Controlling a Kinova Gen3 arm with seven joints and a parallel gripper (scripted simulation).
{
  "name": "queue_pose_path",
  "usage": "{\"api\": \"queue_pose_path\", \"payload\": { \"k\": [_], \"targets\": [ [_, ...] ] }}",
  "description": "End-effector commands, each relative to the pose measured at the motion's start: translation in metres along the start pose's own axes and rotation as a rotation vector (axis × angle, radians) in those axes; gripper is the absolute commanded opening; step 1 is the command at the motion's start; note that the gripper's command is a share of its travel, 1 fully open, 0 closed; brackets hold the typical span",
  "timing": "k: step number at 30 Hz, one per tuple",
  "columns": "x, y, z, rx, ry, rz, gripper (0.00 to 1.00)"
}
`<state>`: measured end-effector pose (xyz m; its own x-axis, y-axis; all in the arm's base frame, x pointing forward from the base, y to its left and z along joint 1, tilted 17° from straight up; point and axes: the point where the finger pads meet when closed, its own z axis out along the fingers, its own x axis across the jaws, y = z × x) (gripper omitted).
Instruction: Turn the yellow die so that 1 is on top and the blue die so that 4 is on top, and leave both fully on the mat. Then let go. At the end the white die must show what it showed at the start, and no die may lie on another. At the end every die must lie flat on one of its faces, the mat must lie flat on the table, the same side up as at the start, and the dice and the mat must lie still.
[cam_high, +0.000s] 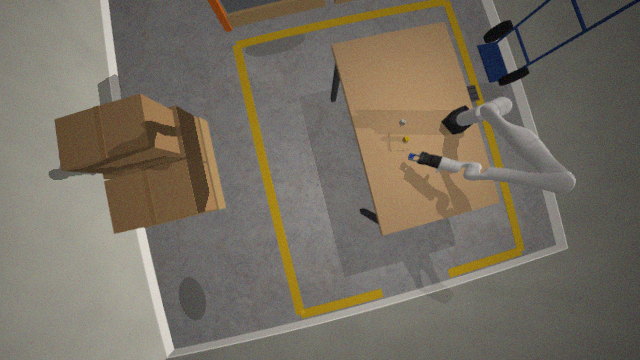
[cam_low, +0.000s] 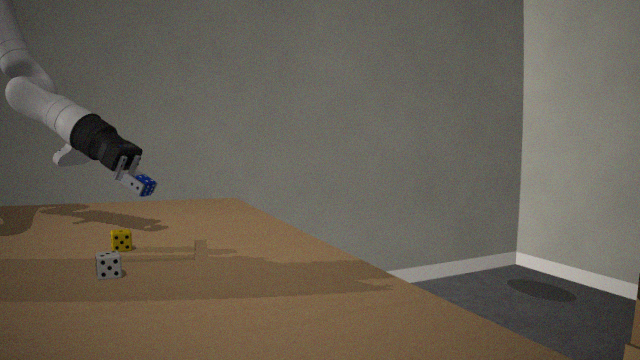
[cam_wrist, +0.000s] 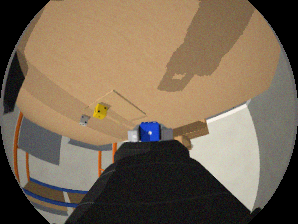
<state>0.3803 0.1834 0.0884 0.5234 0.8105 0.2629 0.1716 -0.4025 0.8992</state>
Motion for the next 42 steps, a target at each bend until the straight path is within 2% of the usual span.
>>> {"api": "queue_pose_path", "payload": {
  "k": [1, 20, 42],
  "targets": [
    [-0.001, -0.004, 0.005, -0.007, -0.001, -0.005, 0.57],
    [-0.001, -0.049, 0.028, -0.007, -0.001, -0.005, 0.57],
    [-0.001, -0.052, 0.030, -0.007, -0.001, -0.005, 0.57]
  ]
}}
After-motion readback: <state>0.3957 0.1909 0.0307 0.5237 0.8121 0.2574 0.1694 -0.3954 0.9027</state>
